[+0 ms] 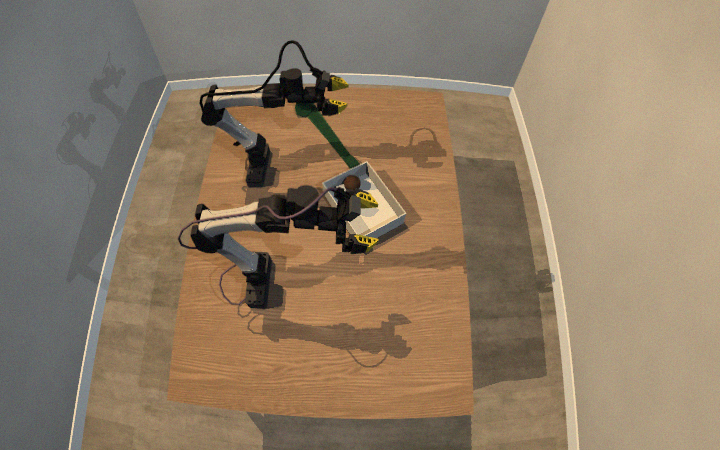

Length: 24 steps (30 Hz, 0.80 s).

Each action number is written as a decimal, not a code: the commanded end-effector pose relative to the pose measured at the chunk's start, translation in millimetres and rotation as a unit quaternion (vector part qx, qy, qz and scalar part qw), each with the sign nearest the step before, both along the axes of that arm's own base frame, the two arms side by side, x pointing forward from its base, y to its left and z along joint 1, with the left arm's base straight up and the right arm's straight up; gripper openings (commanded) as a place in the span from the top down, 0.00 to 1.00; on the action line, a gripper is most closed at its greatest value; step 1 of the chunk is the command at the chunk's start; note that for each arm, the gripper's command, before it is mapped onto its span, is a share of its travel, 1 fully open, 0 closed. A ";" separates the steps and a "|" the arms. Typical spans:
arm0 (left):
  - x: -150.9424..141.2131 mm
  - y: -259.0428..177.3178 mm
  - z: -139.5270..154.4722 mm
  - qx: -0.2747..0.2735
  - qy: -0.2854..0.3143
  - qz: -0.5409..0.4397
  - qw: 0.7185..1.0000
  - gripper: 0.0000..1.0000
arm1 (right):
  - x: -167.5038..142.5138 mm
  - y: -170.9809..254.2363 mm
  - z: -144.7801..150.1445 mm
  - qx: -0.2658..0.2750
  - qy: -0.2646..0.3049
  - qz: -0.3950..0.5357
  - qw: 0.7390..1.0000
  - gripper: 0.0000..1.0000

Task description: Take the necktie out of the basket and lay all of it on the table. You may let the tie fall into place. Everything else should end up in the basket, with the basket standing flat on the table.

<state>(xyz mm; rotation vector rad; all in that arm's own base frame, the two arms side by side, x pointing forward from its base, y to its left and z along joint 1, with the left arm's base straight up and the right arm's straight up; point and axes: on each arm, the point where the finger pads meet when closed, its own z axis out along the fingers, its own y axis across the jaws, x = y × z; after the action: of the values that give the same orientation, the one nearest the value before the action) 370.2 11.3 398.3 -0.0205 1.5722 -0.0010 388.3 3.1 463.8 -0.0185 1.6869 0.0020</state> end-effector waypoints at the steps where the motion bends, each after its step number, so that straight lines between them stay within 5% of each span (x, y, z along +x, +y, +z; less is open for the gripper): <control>1: -6.0 -2.3 10.0 0.006 -0.018 -0.001 1.000 0.00 | -4.8 0.0 11.2 0.000 -0.023 0.000 1.000 0.00; 24: -6.0 -2.3 10.5 0.006 -0.019 -0.001 1.000 0.00 | -6.4 0.0 -16.4 0.000 -0.024 0.000 1.000 0.00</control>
<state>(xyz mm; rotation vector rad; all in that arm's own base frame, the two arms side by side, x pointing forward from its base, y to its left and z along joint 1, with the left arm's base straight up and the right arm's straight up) 370.2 11.3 398.7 -0.0204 1.5702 -0.0009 388.3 3.1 429.7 -0.0186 1.7119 0.0021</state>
